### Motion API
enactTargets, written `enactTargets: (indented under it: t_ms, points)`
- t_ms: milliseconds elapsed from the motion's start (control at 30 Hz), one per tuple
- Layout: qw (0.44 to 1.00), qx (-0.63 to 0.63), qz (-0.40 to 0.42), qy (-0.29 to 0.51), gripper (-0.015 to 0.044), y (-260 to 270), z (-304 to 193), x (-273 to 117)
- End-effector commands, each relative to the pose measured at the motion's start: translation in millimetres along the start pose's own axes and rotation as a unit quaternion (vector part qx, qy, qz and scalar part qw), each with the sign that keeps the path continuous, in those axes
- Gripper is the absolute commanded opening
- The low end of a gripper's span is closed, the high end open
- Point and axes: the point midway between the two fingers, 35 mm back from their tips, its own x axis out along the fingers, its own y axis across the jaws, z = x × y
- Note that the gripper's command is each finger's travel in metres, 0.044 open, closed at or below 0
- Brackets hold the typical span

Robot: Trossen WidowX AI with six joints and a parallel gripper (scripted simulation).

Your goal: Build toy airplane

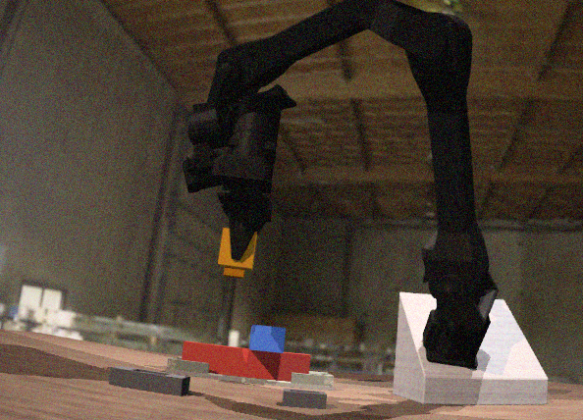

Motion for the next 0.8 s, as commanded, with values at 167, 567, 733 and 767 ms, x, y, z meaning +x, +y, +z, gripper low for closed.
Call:
enactTargets:
  t_ms: [167, 567, 733, 767]
  points:
    - [1.000, -0.007, -0.003, 0.001, 0.0000, -25.7, 13.3, 4.3]
    - [1.000, -0.015, -0.002, 0.003, 0.0000, -58.7, 26.9, 14.0]
    - [1.000, -0.018, -0.001, 0.005, 0.0000, -72.8, 31.6, 18.9]
    - [1.000, -0.019, -0.001, 0.005, 0.0000, -75.7, 32.5, 19.9]
